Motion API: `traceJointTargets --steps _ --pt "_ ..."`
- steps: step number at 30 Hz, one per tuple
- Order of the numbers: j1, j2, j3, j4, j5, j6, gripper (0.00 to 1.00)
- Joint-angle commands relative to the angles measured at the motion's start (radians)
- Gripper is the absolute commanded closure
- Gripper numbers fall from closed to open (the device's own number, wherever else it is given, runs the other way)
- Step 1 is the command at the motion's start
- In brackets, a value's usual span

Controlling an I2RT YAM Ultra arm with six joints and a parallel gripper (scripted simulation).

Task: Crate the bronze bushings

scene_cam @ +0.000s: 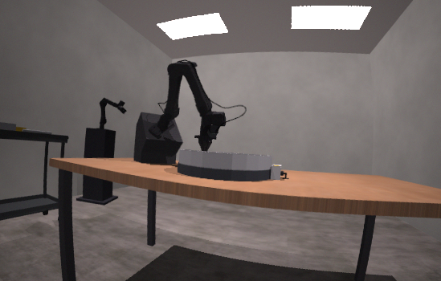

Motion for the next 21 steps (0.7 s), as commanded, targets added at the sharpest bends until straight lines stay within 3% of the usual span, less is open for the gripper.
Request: traceJointTargets --steps 1,14,21 --pt "0.003 -0.011 -0.012 -0.012 0.013 -0.003 1.0" --pt "0.004 -0.012 -0.012 -0.013 0.013 -0.003 1.0" --pt "0.034 -0.057 0.03 -0.063 0.025 0.026 1.0"
